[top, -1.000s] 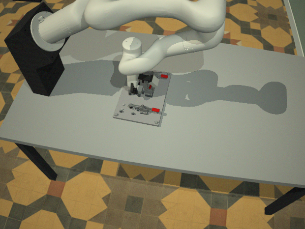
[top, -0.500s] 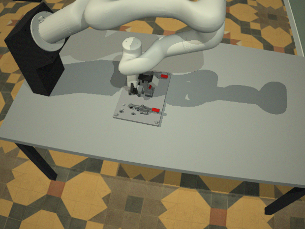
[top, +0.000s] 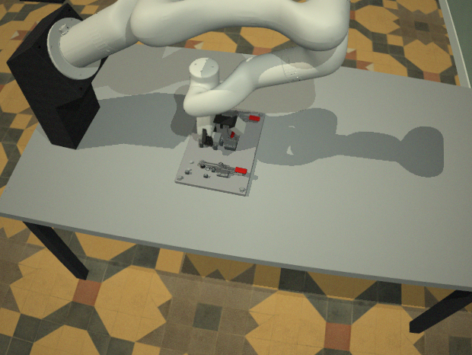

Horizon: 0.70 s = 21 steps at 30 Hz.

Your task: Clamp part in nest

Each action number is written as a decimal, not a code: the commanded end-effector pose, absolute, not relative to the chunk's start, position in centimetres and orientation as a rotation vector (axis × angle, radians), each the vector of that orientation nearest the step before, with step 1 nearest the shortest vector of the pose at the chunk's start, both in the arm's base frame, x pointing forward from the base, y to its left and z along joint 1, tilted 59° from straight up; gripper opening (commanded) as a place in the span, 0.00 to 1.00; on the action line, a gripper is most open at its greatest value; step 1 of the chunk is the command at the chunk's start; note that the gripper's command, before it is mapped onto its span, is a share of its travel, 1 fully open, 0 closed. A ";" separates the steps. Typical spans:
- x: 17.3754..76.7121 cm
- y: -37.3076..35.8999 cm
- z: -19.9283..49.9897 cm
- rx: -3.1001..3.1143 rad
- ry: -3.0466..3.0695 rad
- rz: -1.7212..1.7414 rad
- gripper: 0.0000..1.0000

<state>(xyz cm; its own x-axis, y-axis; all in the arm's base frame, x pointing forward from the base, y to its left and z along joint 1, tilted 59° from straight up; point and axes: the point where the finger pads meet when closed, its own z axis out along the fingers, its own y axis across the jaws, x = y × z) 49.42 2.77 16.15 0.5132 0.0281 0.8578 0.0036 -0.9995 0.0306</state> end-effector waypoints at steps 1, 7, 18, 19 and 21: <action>49.4 2.8 16.1 2.711 0.028 1.537 0.00; 49.5 2.7 16.1 2.711 0.028 1.537 0.00; 49.8 2.6 15.9 2.711 0.028 1.537 0.00; 49.8 2.6 15.9 2.711 0.028 1.537 0.00; 49.8 2.6 15.9 2.711 0.028 1.537 0.00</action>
<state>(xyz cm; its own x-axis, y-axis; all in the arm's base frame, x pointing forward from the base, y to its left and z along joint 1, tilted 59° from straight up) 49.86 2.62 15.89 0.5132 0.0281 0.8578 0.0036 -0.9995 0.0306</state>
